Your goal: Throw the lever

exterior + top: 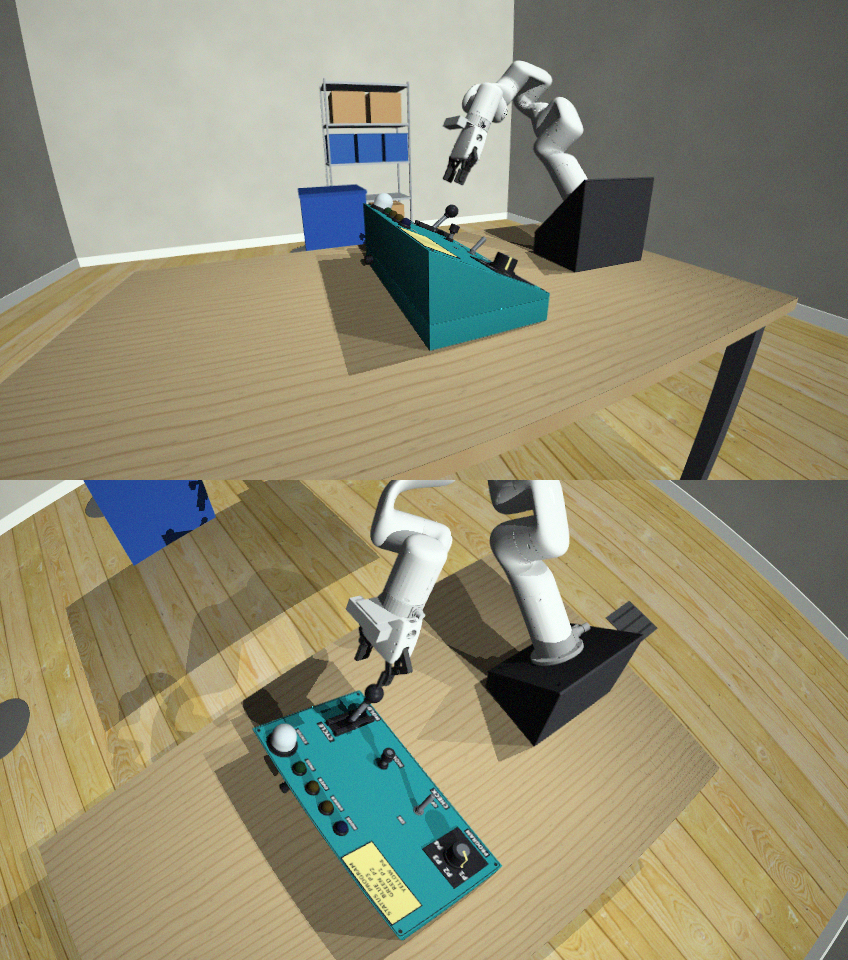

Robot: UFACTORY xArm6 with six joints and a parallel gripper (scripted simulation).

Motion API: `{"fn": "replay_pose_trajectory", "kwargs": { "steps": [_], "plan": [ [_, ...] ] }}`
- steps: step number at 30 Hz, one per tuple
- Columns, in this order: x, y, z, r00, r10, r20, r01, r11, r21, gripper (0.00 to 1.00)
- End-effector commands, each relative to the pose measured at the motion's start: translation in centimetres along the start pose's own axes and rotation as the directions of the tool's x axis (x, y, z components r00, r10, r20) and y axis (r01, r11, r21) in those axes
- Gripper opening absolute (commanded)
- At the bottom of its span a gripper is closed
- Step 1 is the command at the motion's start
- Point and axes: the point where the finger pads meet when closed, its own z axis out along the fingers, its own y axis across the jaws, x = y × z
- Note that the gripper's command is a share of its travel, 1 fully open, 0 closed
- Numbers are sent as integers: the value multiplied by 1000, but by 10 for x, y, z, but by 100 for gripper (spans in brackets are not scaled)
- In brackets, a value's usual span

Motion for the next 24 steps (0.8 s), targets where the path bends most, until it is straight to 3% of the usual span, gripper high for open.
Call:
{"fn": "replay_pose_trajectory", "kwargs": {
  "steps": [1,4,10,24],
  "plan": [
    [1,0,-1,1000,1,-3,-1,1000,0,76],
    [-1,0,-1,1000,1,-3,-1,1000,0,76],
    [-33,-2,1,1000,1,-2,-1,1000,0,76],
    [-34,-2,1,1000,1,-2,-1,1000,0,76]
  ]
}}
